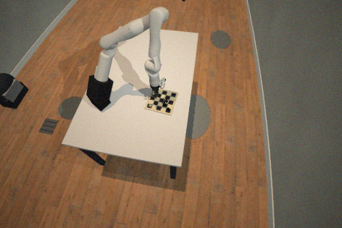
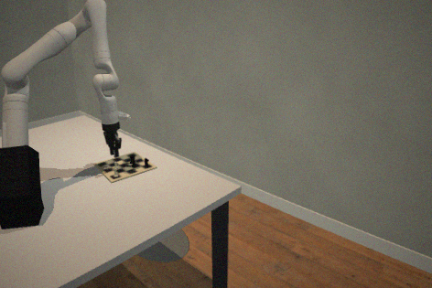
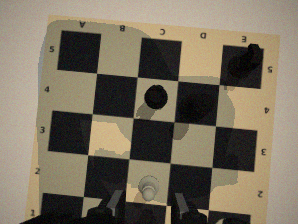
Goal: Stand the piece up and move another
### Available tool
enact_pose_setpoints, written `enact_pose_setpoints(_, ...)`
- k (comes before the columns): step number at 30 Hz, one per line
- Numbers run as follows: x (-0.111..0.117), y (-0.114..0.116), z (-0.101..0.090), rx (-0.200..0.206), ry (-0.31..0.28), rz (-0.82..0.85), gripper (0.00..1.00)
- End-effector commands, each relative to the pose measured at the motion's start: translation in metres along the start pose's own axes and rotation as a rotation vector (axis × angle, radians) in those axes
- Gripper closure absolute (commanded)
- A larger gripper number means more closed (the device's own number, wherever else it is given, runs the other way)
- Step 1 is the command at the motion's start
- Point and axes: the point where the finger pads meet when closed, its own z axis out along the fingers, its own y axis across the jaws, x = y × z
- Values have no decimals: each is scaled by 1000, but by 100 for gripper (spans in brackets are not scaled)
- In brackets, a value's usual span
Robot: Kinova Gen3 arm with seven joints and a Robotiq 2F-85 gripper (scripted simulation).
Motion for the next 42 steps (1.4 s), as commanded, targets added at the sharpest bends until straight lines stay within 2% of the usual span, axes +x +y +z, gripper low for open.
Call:
enact_pose_setpoints(1, -2, 0, 5, 2, -5, 1, 66)
enact_pose_setpoints(17, -2, 0, 17, 2, -5, 1, 66)
enact_pose_setpoints(42, -1, 0, 18, 2, -5, 1, 66)
